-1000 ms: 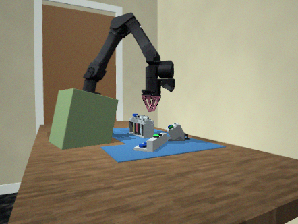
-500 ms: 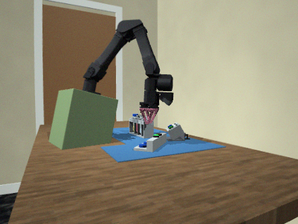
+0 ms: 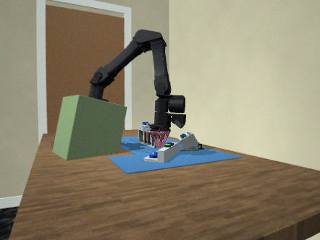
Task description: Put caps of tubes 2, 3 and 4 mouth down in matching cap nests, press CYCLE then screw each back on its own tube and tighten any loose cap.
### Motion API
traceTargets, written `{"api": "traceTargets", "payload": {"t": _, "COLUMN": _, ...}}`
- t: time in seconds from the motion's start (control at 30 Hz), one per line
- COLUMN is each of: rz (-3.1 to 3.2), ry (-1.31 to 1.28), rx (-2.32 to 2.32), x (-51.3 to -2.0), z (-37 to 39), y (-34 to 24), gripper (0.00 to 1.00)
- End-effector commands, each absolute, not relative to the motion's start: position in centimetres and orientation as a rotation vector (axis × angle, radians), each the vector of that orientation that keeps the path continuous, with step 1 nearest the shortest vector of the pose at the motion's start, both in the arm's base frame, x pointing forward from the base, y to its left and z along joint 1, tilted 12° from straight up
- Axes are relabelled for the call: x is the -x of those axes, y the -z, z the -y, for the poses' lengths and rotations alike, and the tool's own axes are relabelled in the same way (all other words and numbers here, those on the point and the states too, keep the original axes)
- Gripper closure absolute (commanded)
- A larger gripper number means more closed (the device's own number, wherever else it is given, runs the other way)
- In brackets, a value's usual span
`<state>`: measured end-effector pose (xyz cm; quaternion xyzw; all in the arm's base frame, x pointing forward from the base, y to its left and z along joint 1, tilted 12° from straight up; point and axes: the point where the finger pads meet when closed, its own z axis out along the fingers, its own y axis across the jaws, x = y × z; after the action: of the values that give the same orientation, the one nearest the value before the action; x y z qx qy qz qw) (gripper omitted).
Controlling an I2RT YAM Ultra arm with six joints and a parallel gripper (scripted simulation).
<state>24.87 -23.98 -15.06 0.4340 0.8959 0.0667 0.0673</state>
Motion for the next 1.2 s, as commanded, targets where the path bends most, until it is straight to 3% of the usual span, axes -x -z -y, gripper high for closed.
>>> {"api": "traceTargets", "payload": {"t": 0.0, "rz": -2.652, "ry": -0.163, "rx": -1.289, "x": -26.01, "z": 25.27, "y": 15.21, "gripper": 0.53}}
{"api": "traceTargets", "payload": {"t": 1.17, "rz": -2.652, "ry": -0.163, "rx": -1.289, "x": -26.13, "z": 25.43, "y": 15.51, "gripper": 0.53}}
